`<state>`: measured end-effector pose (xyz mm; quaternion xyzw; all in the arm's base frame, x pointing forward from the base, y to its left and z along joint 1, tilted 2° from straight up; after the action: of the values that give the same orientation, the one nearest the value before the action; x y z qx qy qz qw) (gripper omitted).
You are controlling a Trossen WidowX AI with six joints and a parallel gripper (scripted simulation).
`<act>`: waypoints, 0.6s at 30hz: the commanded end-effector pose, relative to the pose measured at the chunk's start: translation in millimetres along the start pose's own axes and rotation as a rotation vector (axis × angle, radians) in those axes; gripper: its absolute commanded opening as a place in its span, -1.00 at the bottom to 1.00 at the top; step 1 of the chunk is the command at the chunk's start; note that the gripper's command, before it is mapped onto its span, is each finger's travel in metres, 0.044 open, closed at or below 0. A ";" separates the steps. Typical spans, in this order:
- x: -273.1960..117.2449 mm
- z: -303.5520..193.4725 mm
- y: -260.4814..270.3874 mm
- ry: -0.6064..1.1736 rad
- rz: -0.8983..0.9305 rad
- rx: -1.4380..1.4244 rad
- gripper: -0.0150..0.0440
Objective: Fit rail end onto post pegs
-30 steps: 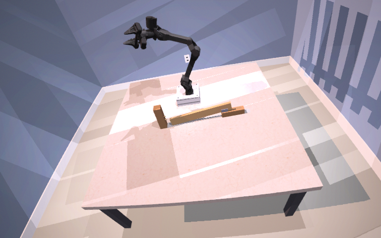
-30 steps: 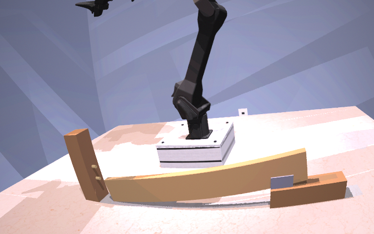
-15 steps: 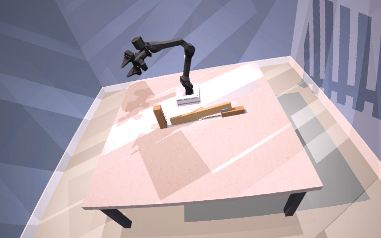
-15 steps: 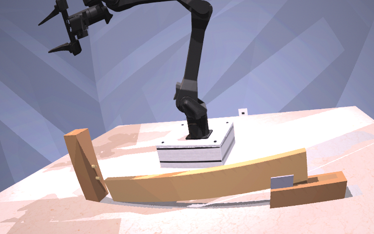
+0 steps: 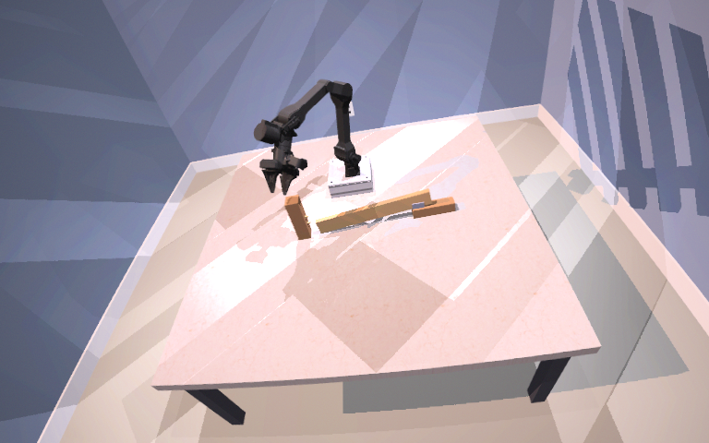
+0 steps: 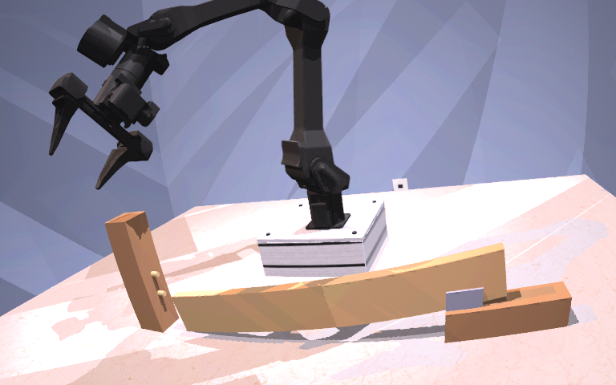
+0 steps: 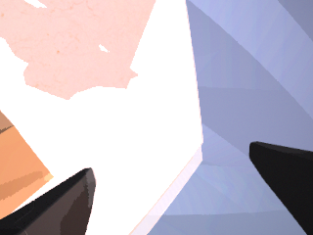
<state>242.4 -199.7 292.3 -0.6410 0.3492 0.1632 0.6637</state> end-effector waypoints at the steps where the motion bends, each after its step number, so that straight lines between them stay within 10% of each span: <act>1: 24.3 34.2 11.0 -0.081 0.128 -0.034 1.00; 18: 72.6 138.7 107.6 -0.209 0.764 -0.243 1.00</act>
<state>257.9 -72.7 156.2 -0.5212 0.4622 0.4982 0.5163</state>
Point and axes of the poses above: the point midway between the two fingers, 35 mm back from their tips, its own x axis out along the fingers, its own y axis across the jaws, z = x × y, the point moved 9 cm from there along -x, back along the fingers, and after that the axes turned 1 degree about -x, right-handed, at the moved point
